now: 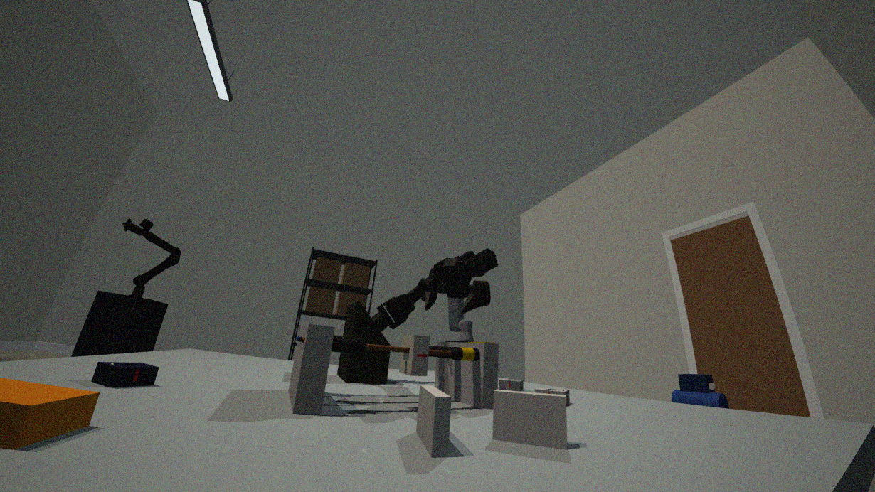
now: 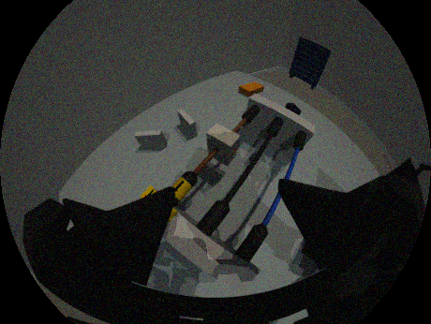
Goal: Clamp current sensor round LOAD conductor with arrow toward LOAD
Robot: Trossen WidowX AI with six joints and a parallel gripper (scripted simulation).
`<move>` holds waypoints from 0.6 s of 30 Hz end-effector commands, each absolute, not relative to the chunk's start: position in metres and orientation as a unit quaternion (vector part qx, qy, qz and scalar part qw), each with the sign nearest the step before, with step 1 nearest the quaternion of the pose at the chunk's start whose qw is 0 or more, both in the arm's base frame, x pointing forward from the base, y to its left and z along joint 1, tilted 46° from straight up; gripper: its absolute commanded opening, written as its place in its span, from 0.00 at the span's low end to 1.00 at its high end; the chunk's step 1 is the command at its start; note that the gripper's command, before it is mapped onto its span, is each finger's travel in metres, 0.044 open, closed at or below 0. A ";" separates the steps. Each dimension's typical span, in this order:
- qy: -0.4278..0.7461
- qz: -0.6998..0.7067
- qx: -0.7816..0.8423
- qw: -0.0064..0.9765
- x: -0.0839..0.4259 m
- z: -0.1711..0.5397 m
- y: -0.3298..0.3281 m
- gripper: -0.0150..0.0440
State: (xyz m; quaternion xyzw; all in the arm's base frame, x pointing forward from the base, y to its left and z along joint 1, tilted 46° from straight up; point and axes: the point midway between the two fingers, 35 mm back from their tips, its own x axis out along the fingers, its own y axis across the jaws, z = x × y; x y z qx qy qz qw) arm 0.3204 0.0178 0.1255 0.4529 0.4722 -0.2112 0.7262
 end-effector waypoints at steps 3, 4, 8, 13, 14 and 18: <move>0.440 -0.210 0.443 0.752 0.308 0.124 0.019 1.00; 0.440 -0.210 0.443 0.752 0.308 0.124 0.019 1.00; 0.446 -0.207 0.445 0.749 0.312 0.127 0.019 1.00; 0.446 -0.207 0.445 0.749 0.312 0.127 0.019 1.00; 0.446 -0.207 0.445 0.749 0.312 0.127 0.019 1.00; 0.446 -0.207 0.445 0.749 0.312 0.127 0.019 1.00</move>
